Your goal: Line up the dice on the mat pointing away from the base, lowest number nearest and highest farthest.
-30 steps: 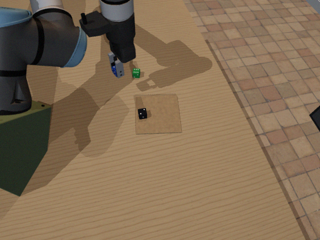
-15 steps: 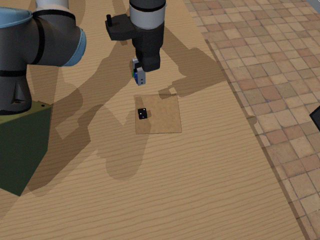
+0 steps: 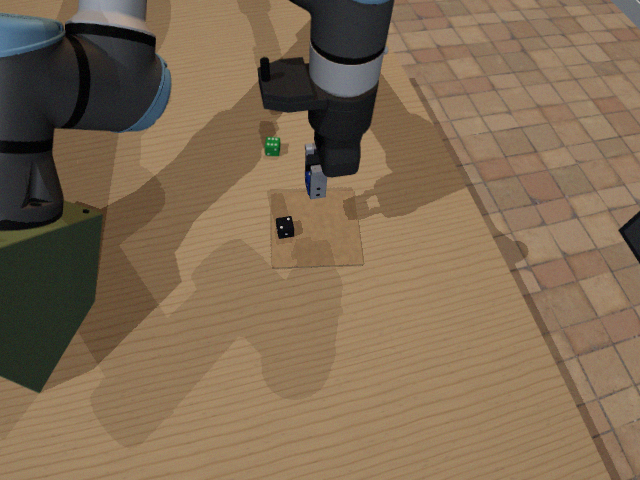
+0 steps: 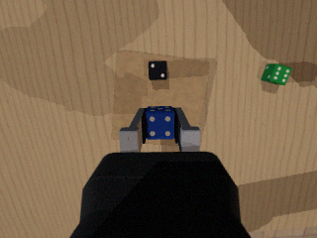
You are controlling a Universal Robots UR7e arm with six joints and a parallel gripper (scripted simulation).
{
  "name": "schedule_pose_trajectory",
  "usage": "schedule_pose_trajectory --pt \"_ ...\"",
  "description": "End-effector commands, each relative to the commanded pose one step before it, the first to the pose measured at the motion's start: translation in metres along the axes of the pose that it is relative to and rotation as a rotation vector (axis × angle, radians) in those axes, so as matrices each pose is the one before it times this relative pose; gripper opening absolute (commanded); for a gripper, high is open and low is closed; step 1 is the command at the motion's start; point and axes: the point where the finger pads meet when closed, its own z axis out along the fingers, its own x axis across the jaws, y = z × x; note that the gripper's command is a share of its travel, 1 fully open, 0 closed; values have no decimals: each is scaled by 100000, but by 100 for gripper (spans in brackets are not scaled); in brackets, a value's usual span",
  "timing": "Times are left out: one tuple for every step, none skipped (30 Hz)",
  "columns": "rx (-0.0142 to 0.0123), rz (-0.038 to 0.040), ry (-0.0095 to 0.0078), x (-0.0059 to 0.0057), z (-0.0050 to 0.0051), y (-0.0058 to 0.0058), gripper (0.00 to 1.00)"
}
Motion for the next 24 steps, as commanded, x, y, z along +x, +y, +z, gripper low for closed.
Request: schedule_pose_trajectory --pt "-112 830 -127 -245 57 232 49" --pt "-1 116 1 -31 13 25 49" --pt "0 45 1 -12 5 10 49" --pt "0 7 0 -2 1 1 49" --pt "0 0 0 0 0 0 49" --pt "0 0 0 0 0 0 49" --pt "0 0 0 0 0 0 49" --pt "0 0 0 0 0 0 49" --pt "0 0 0 0 0 0 49" --pt "0 0 0 0 0 0 49" --pt "0 0 0 0 0 0 49" --pt "0 0 0 0 0 0 49" --pt "0 0 0 0 0 0 49" --pt "0 0 0 0 2 0 49" --pt "1 0 0 0 10 0 49" --pt "2 1 -1 0 27 0 49" --pt "0 0 0 0 0 0 49" --pt "0 0 0 0 0 0 49" --pt "3 2 -2 0 50 1 49" --pt "5 3 -3 0 78 1 49" --pt "6 4 -4 0 110 1 49" --pt "8 5 -4 1 145 1 49" --pt "3 2 -2 0 180 2 49" --pt "0 0 0 0 217 2 49"
